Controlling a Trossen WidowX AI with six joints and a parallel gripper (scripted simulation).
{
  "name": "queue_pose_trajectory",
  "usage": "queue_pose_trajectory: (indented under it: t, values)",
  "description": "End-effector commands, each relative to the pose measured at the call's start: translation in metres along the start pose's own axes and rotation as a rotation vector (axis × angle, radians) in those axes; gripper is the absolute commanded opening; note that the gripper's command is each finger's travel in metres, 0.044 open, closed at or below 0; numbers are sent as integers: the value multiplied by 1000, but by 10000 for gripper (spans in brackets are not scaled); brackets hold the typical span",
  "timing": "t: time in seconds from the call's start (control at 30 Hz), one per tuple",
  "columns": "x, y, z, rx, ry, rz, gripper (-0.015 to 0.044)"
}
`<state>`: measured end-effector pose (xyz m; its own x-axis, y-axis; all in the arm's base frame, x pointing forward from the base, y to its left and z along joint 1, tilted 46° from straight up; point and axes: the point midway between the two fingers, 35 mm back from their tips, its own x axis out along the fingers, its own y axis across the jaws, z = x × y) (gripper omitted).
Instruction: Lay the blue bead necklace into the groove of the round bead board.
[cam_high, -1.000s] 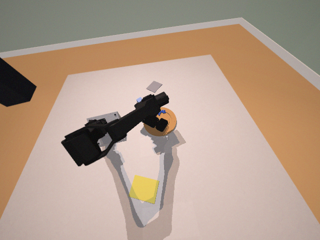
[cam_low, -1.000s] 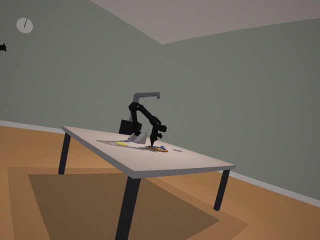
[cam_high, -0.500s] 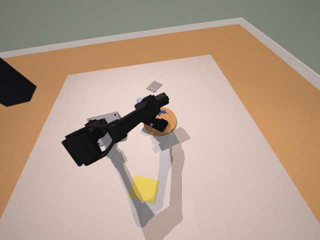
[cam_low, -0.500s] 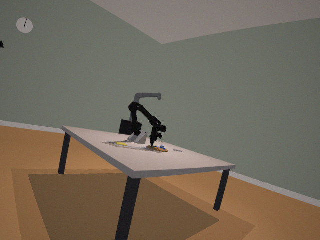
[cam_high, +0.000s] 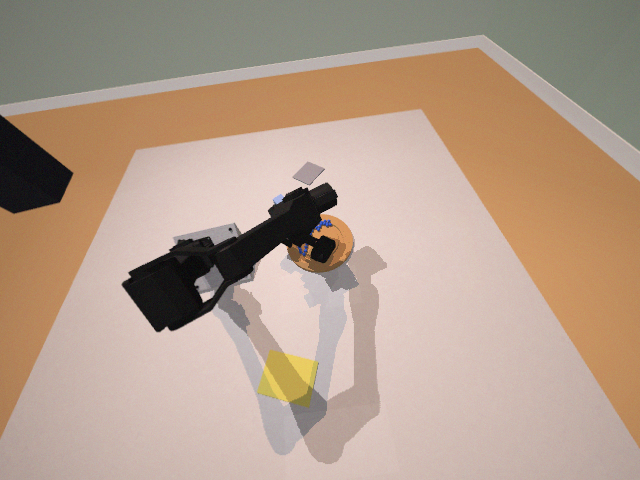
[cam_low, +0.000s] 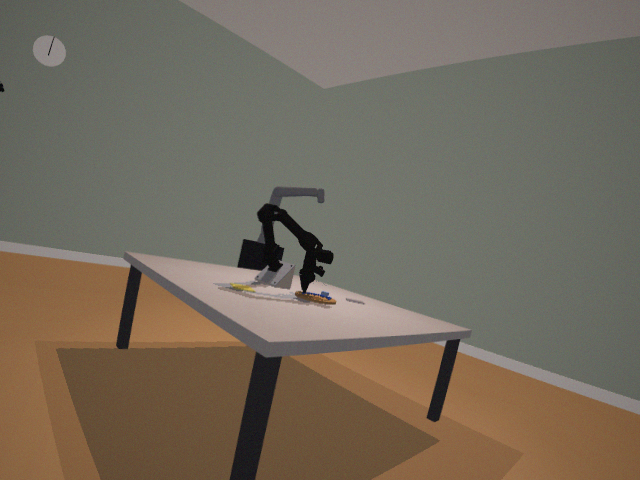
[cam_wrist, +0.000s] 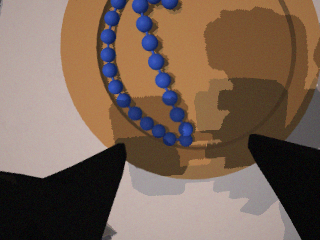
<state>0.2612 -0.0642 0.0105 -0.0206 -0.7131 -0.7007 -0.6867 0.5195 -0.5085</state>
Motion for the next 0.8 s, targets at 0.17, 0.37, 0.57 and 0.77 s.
queue_pose_trajectory:
  t: [0.17, 0.37, 0.57, 0.77]
  values:
    - [-1, 0, 0, 3, 1, 1, 440]
    - [-1, 0, 0, 3, 1, 1, 440]
    - [-16, 3, 11, 60, -1, 3, 335]
    - [-33, 7, 22, 118, -1, 2, 177]
